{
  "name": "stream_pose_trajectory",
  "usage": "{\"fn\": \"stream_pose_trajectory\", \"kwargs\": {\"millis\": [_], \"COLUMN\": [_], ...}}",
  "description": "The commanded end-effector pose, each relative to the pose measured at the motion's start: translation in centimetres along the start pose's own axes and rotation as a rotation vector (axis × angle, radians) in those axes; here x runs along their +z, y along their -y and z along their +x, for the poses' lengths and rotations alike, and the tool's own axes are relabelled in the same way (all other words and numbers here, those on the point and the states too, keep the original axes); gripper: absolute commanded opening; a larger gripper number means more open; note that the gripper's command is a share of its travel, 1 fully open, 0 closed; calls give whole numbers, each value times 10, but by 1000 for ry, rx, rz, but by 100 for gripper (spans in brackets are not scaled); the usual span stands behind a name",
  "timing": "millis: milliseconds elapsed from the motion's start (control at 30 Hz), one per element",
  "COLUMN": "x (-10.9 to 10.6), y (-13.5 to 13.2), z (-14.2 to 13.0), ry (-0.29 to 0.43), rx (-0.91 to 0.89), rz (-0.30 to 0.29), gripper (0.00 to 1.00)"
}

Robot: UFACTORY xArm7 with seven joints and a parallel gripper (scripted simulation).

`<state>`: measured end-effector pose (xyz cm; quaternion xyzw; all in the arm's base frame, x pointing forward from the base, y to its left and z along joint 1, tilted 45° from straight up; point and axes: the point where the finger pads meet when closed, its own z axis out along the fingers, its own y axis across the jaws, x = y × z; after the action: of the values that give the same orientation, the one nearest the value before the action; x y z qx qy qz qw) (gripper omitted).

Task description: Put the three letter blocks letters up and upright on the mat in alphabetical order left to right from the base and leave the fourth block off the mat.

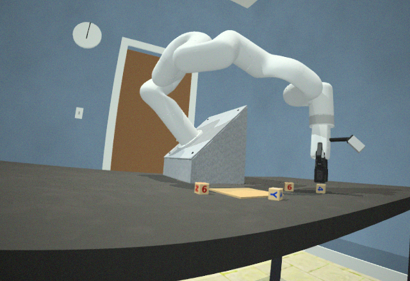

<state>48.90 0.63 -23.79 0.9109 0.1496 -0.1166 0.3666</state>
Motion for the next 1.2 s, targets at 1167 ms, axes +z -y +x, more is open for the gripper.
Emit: {"fn": "stream_pose_trajectory", "kwargs": {"millis": [1167], "x": [9], "y": [1], "z": [2], "ry": [-5], "rx": [0], "rz": [2], "gripper": [63]}}
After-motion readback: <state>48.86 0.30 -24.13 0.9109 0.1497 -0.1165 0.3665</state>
